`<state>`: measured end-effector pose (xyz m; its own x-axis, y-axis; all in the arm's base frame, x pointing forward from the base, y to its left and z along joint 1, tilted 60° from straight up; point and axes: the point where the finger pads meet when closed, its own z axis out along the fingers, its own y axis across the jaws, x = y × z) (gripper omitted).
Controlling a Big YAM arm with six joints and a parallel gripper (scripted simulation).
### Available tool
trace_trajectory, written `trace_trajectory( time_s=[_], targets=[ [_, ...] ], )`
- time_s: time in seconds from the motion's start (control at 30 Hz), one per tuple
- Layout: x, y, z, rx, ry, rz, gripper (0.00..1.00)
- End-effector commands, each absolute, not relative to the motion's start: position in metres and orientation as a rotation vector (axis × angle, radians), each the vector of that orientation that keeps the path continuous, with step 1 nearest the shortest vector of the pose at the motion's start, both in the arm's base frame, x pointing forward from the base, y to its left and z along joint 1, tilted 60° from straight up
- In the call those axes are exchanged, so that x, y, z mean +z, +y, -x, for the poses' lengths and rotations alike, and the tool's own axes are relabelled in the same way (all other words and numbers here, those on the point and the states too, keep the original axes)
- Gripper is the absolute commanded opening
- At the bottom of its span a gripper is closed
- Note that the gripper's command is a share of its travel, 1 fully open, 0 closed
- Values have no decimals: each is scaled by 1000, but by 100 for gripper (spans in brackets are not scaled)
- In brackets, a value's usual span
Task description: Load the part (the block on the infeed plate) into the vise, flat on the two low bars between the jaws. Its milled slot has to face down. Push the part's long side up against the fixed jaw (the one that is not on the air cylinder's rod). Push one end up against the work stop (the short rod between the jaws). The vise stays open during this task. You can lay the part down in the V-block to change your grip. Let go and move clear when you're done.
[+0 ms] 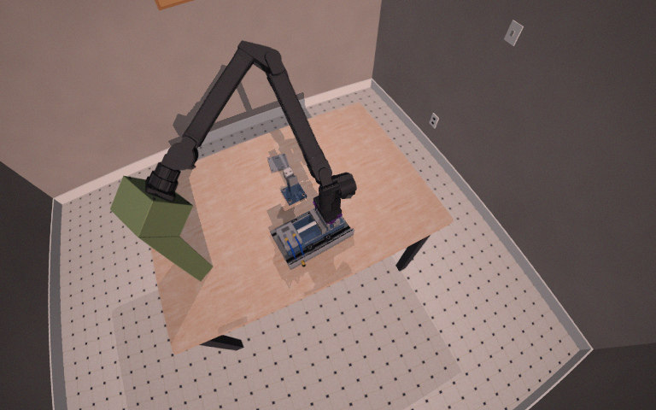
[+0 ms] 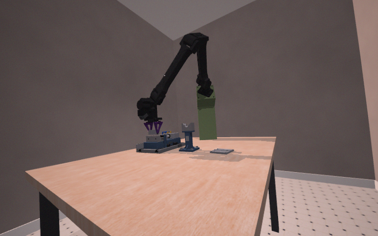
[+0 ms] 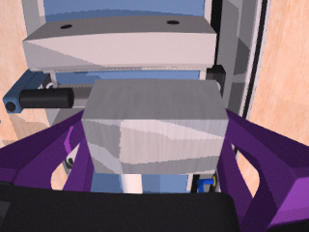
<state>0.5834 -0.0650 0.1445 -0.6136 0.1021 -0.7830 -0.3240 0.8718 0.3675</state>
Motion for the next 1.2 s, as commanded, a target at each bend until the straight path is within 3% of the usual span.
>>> trace_trajectory(
  time_s=[0.0,1.17],
  targets=[
    [148,-57,-591,613,2139,171,0],
    [145,-53,-597,612,2137,172,0]
  ],
)
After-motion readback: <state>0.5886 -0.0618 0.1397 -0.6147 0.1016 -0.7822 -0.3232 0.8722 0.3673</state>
